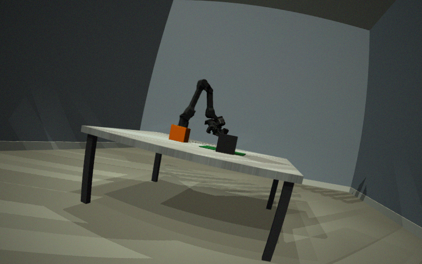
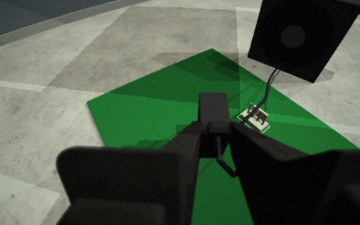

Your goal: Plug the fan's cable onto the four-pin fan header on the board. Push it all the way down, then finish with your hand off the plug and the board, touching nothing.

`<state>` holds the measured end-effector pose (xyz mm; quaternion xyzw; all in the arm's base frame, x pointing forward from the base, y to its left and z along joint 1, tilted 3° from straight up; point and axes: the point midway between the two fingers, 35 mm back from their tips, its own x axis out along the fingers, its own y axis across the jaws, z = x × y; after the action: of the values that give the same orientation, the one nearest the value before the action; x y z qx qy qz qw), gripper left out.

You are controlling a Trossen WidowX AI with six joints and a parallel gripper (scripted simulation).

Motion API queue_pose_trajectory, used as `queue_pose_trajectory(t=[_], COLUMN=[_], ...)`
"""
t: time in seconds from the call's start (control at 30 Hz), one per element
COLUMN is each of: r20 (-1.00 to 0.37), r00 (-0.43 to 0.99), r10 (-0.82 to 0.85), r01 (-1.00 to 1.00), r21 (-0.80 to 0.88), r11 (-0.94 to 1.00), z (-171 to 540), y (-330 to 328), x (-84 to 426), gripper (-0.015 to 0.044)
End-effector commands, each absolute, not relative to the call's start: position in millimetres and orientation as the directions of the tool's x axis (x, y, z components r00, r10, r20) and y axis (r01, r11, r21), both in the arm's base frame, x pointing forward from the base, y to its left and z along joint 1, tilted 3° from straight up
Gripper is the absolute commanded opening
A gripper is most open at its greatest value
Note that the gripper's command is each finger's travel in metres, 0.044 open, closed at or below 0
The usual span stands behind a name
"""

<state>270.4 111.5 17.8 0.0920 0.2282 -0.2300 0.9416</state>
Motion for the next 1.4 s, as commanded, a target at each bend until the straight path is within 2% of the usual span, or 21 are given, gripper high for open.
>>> queue_pose_trajectory(t=[0.0,1.37], r20=[-0.466,-0.467], r00=[0.792,0.791], r10=[-0.394,-0.394], r01=[0.478,0.478], r21=[0.073,0.072], r11=[0.875,0.875], z=[15.2,-19.9], y=[111.9,115.7], x=[269.6,265.5], gripper=[0.0,0.0])
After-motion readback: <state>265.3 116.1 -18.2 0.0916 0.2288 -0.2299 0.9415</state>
